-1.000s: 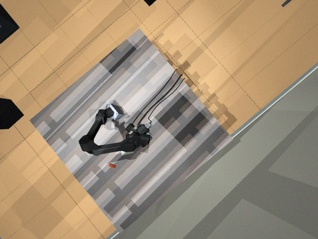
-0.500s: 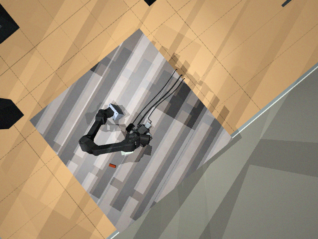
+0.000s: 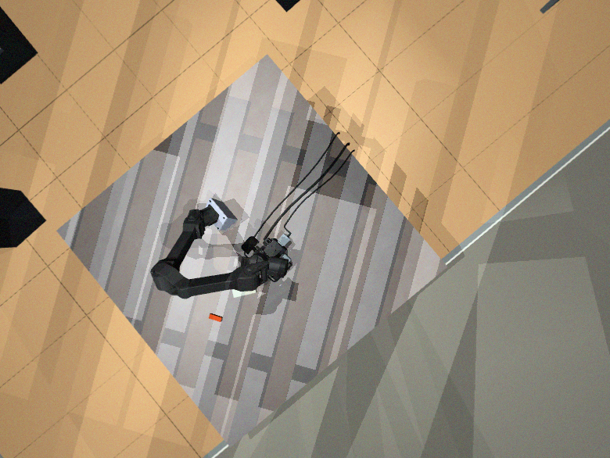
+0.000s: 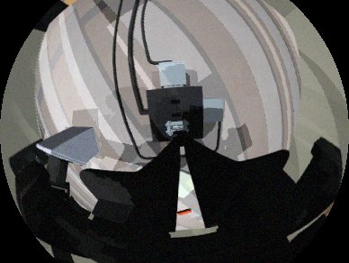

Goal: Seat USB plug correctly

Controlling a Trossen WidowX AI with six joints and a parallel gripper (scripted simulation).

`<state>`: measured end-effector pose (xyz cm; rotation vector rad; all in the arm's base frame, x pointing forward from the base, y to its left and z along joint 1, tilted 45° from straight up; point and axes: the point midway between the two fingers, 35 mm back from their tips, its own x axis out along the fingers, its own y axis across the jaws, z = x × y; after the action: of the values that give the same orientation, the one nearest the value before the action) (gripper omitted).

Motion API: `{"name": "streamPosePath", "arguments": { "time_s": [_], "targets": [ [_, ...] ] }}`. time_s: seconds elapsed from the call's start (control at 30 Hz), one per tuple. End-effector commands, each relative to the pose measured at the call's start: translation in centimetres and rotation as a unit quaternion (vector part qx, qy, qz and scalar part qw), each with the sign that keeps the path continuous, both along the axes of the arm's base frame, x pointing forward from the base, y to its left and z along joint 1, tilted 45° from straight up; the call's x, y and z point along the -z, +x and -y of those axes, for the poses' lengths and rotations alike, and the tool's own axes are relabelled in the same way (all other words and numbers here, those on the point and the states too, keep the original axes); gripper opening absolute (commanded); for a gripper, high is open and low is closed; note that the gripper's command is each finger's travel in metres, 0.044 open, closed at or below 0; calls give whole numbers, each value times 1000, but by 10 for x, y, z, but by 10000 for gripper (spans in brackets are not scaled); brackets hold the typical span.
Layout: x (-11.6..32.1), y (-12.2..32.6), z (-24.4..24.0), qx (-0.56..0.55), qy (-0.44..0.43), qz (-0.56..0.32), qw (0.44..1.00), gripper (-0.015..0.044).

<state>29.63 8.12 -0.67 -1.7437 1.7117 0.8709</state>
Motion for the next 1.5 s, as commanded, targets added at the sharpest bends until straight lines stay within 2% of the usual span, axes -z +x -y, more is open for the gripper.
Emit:
{"name": "streamPosePath", "arguments": {
  "time_s": [0.0,1.47],
  "targets": [
    [2,-1,0,-1,2,-4,1000,0],
    [6,-2,4,-1,7,-4,1000,0]
  ]
}}
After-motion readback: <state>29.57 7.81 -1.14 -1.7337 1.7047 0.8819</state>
